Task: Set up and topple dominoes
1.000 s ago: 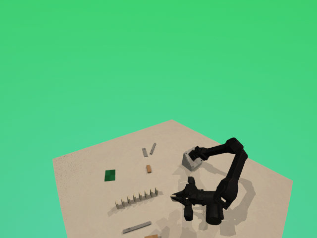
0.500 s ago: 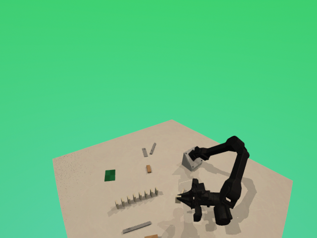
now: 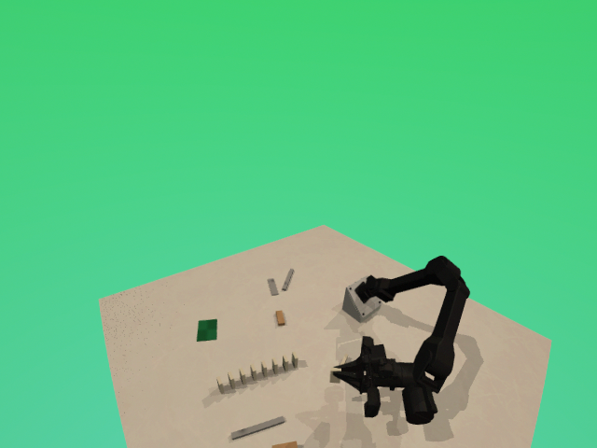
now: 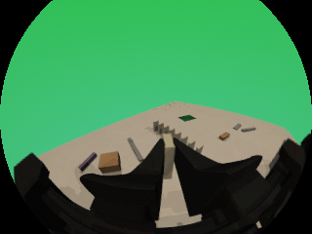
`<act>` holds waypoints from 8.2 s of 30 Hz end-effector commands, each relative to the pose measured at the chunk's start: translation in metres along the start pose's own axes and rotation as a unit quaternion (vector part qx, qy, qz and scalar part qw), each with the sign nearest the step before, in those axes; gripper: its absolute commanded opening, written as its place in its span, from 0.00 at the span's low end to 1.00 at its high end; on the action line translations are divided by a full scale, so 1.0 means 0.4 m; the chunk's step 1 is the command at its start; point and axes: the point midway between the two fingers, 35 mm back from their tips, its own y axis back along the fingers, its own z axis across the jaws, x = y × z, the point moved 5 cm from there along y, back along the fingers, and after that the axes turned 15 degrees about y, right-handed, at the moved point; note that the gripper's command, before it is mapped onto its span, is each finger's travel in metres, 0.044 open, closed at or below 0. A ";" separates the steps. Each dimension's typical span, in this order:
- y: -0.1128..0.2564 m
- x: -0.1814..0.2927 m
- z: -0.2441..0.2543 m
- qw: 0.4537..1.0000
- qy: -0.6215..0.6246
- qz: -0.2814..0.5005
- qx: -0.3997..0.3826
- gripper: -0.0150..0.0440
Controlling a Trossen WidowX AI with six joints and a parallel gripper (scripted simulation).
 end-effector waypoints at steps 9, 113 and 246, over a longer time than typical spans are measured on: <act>-0.028 0.137 0.047 1.000 0.002 0.003 0.000 0.30; -0.224 0.075 0.018 0.520 0.529 0.335 -0.580 1.00; -0.393 -0.083 -0.351 0.718 0.201 0.581 -0.326 1.00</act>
